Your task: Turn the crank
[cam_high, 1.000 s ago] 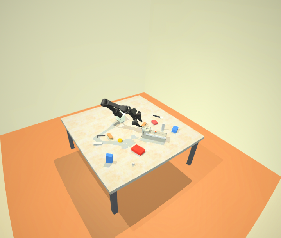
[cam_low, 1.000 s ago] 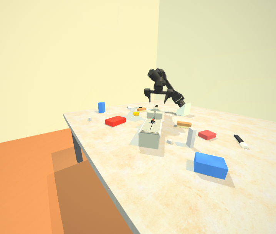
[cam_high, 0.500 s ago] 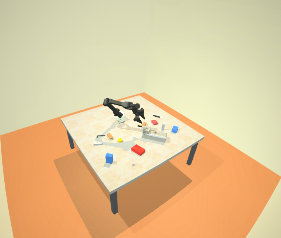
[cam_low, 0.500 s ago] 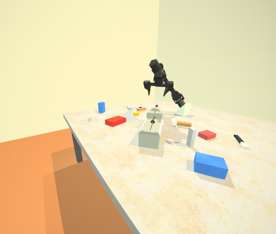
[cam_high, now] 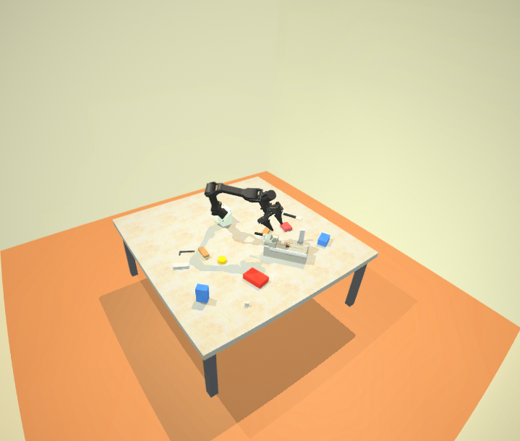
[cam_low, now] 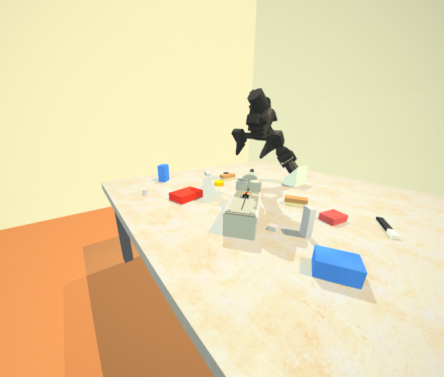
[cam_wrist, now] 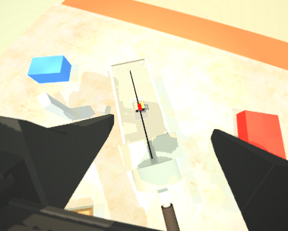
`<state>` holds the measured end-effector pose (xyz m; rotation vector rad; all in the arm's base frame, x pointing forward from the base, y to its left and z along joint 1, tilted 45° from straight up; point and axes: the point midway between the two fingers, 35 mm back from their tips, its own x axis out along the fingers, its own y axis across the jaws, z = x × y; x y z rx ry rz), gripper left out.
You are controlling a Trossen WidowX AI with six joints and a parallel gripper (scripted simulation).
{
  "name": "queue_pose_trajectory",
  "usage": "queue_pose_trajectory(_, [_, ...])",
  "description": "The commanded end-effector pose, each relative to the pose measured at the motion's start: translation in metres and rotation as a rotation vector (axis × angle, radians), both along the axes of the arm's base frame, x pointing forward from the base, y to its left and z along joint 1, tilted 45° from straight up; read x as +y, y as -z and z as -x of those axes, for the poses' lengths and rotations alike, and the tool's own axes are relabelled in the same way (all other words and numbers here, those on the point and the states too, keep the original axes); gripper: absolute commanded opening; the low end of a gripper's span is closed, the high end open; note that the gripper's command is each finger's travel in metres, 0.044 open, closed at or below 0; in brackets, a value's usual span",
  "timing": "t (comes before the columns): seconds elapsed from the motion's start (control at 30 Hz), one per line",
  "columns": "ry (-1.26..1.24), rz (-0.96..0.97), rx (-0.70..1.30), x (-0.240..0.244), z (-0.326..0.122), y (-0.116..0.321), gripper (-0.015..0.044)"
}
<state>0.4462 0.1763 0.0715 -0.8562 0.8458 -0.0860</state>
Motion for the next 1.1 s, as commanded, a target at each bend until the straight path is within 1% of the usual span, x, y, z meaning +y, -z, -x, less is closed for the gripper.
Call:
queue_pose_trajectory(0.0, [0.059, -0.005, -0.075, 0.012, -0.013, 0.010, 0.0440])
queue_pose_trajectory(0.2, [0.107, -0.009, -0.136, 0.021, -0.022, 0.021, 0.0440])
queue_pose_trajectory(0.5, [0.107, -0.008, -0.137, -0.016, -0.024, 0.059, 0.0440])
queue_pose_trajectory(1.07, [0.107, -0.008, -0.137, -0.016, -0.024, 0.059, 0.0440])
